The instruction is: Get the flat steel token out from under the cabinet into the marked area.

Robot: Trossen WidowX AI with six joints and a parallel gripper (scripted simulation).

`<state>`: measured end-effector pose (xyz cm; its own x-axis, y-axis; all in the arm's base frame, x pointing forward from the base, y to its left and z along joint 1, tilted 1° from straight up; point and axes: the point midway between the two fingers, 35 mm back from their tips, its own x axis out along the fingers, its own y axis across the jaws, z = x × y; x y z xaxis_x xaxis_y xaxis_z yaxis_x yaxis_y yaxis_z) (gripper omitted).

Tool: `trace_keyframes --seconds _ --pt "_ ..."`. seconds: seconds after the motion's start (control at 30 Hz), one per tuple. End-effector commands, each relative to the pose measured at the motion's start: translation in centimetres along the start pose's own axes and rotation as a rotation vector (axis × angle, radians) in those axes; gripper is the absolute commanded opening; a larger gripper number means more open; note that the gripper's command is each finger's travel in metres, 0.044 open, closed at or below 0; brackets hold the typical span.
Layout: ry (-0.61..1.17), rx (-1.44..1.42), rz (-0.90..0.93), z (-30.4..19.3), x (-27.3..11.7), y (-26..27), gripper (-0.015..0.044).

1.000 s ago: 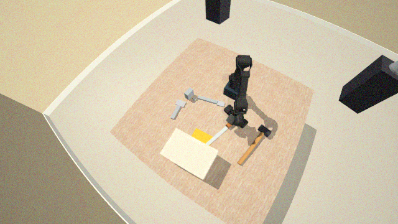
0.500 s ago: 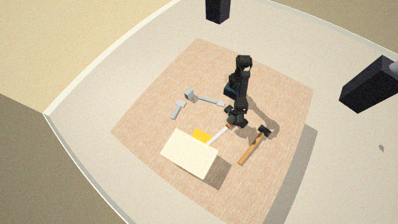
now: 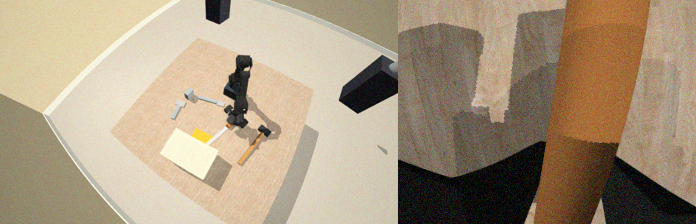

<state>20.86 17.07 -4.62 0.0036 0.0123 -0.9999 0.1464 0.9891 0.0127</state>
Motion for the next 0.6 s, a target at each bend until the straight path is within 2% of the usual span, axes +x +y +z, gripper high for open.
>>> trace_keyframes --seconds 0.0,0.57 --pt "0.001 -0.002 0.002 0.3 0.0 0.1 0.0" --pt "0.004 -0.006 -0.001 2.8 -0.1 0.1 0.0"
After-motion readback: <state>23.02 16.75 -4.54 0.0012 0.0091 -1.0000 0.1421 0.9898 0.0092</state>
